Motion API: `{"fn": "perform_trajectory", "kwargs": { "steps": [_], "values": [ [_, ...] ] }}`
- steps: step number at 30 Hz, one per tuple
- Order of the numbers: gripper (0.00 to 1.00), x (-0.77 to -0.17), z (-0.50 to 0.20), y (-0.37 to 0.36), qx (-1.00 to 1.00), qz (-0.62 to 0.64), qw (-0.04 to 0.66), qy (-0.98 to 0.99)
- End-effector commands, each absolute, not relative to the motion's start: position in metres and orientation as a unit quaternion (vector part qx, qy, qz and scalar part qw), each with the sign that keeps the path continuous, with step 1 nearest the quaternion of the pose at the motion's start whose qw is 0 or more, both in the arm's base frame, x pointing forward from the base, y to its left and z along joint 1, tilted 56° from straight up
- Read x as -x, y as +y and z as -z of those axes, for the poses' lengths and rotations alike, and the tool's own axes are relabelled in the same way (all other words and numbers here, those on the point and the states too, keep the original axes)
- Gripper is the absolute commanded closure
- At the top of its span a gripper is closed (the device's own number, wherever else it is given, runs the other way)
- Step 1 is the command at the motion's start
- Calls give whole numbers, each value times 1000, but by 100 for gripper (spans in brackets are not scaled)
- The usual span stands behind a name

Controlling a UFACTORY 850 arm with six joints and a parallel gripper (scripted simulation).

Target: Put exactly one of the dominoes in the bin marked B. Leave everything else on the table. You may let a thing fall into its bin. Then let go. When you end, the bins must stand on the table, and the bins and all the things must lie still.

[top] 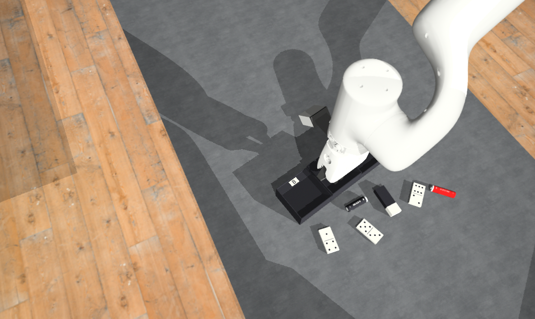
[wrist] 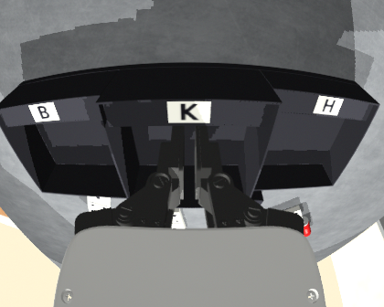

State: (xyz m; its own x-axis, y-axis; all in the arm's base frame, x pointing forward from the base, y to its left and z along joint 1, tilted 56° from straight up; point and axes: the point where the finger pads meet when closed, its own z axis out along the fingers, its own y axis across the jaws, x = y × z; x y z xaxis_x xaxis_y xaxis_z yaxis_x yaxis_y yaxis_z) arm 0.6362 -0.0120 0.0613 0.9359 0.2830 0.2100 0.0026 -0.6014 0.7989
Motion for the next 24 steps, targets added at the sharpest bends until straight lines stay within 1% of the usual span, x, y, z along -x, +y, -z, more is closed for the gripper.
{"fn": "perform_trajectory", "kwargs": {
  "steps": [1, 24],
  "values": [
    [93, -637, -62, -11, -880, -160, 439, 81],
    [93, -630, -71, 2, -880, -160, 439, 81]
  ]
}}
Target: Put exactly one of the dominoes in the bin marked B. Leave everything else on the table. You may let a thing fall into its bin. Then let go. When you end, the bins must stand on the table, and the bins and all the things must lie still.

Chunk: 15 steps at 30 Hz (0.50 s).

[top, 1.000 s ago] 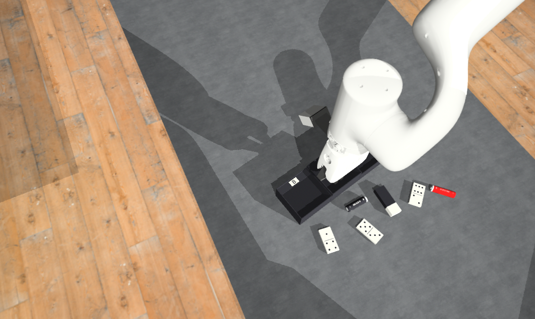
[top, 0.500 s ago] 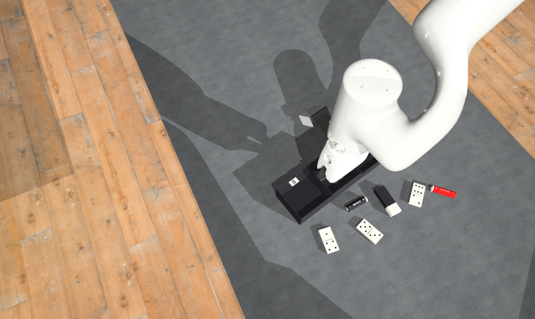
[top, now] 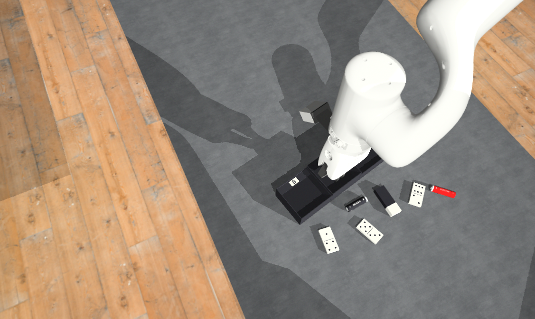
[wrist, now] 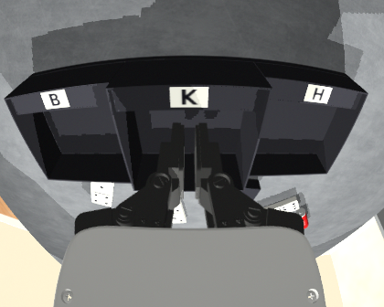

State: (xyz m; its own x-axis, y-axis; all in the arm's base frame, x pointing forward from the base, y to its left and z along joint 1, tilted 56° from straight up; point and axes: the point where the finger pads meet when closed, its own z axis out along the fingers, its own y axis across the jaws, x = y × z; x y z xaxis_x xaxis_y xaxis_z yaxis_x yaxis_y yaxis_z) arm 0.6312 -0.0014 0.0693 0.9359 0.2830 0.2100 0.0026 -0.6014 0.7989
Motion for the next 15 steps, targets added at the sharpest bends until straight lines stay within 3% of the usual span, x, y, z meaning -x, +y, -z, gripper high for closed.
{"fn": "perform_trajectory", "kwargs": {
  "steps": [1, 15],
  "values": [
    [93, -630, -72, 3, -880, -160, 439, 81],
    [93, -620, -89, 24, -880, -160, 439, 81]
  ]
}}
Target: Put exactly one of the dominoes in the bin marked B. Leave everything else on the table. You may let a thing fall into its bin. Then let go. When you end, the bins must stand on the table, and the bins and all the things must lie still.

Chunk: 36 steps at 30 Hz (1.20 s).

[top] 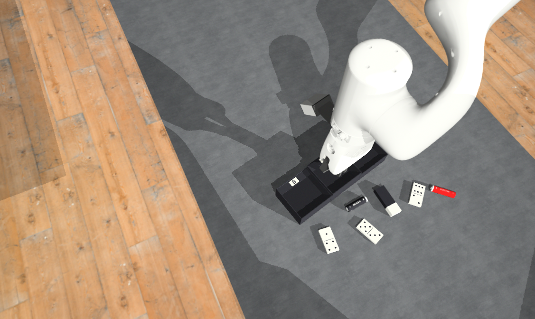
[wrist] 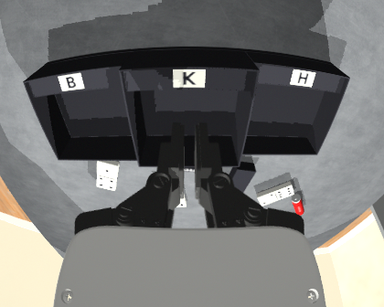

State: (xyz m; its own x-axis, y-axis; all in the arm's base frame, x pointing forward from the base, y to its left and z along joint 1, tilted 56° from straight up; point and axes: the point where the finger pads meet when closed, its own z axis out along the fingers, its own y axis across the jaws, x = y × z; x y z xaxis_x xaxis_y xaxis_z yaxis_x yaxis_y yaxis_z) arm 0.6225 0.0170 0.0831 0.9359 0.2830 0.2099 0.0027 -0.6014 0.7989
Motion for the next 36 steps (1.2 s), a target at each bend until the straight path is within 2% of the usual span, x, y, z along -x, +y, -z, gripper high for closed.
{"fn": "perform_trajectory", "kwargs": {
  "steps": [1, 6, 25, 36],
  "values": [
    [93, -618, -91, 27, -880, -160, 439, 81],
    [93, -616, -95, 33, -880, -160, 439, 81],
    [93, -619, -29, 85, -880, -160, 439, 81],
    [93, -627, -17, 69, -880, -160, 439, 81]
  ]
}}
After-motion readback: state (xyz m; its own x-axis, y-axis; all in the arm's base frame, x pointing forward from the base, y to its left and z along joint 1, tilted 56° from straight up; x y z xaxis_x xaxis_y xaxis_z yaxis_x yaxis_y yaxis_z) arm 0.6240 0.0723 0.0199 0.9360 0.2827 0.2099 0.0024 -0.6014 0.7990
